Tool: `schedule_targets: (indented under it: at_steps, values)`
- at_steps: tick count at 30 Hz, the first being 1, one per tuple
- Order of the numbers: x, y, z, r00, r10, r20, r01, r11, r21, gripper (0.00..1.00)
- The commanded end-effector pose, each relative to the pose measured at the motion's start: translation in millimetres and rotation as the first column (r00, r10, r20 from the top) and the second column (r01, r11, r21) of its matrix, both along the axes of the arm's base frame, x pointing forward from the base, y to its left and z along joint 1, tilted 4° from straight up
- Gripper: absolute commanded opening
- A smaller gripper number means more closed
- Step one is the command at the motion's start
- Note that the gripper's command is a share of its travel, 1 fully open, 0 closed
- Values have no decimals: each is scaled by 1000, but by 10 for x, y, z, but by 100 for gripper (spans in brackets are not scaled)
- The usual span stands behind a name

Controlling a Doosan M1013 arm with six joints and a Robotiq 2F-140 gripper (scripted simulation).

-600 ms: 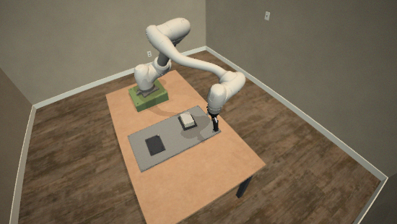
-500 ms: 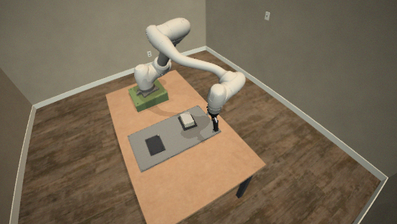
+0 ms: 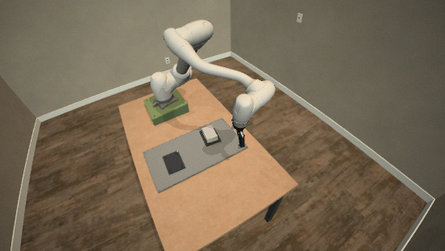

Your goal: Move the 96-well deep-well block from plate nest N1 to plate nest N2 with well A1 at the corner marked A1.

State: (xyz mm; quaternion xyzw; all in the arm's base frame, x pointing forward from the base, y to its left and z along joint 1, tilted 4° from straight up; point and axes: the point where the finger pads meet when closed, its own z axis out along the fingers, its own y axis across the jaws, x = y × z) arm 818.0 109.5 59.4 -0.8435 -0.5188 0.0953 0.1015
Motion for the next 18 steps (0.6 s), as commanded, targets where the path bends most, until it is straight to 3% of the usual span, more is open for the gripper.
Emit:
schedule_targets:
  at_steps: [1, 11, 18]
  values:
    - [-92, -22, -14, 998, -60, 7, 60, 998, -23, 100]
    - [-564, -134, -94, 931, -359, 66, 365, 923, -125, 100]
    - [-787, -183, -132, 868, -486, 104, 497, 854, -156, 100]
